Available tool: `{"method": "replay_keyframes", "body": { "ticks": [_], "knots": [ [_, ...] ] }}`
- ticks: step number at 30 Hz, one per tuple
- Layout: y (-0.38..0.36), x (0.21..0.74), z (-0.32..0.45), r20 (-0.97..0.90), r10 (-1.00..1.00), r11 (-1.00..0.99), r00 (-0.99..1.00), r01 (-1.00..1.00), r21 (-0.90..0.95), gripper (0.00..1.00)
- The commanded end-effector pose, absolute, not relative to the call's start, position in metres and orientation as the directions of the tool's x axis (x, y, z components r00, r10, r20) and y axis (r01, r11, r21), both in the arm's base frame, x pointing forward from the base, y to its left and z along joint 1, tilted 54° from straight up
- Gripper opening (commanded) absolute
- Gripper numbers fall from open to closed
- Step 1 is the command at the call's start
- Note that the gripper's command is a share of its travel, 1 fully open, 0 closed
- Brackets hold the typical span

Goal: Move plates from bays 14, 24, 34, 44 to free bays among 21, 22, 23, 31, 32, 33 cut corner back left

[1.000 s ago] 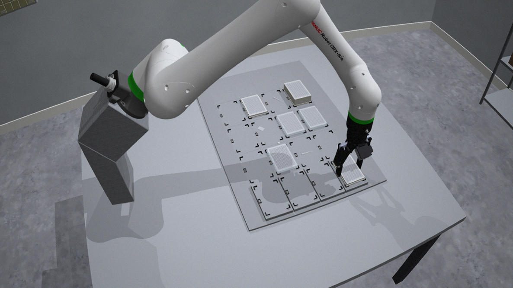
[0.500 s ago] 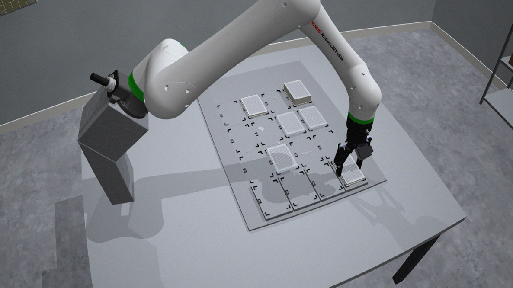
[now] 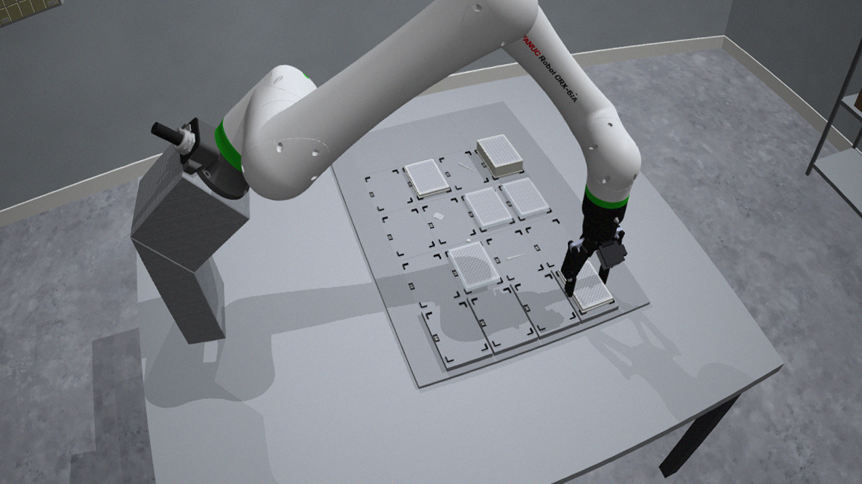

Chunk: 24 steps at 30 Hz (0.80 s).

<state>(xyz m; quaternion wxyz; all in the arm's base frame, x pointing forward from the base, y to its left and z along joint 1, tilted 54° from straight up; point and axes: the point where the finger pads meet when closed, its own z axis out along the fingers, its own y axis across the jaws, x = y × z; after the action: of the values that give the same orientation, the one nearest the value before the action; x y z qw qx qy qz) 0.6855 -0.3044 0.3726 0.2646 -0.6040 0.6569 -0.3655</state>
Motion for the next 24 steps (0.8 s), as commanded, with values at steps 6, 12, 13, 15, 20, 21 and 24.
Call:
{"method": "replay_keyframes", "body": {
  "ticks": [6, 12, 13, 15, 20, 21, 24],
  "knots": [
    [-0.3047, 0.6852, 0.3742, 0.095, -0.987, 0.003, -0.131, -0.599, -0.801, 0.60],
    [-0.3047, 0.6852, 0.3742, 0.095, -0.987, 0.003, -0.131, -0.599, -0.801, 0.60],
    [-0.3047, 0.6852, 0.3742, 0.095, -0.987, 0.003, -0.131, -0.599, -0.801, 0.60],
    [-0.3047, 0.6852, 0.3742, 0.095, -0.987, 0.003, -0.131, -0.599, -0.801, 0.60],
    [-0.3047, 0.6852, 0.3742, 0.095, -0.987, 0.003, -0.131, -0.599, -0.801, 0.59],
    [-0.3047, 0.6852, 0.3742, 0.095, -0.987, 0.003, -0.131, -0.599, -0.801, 0.59],
    [-0.3047, 0.6852, 0.3742, 0.095, -0.987, 0.003, -0.131, -0.599, -0.801, 0.59]
  ]
}}
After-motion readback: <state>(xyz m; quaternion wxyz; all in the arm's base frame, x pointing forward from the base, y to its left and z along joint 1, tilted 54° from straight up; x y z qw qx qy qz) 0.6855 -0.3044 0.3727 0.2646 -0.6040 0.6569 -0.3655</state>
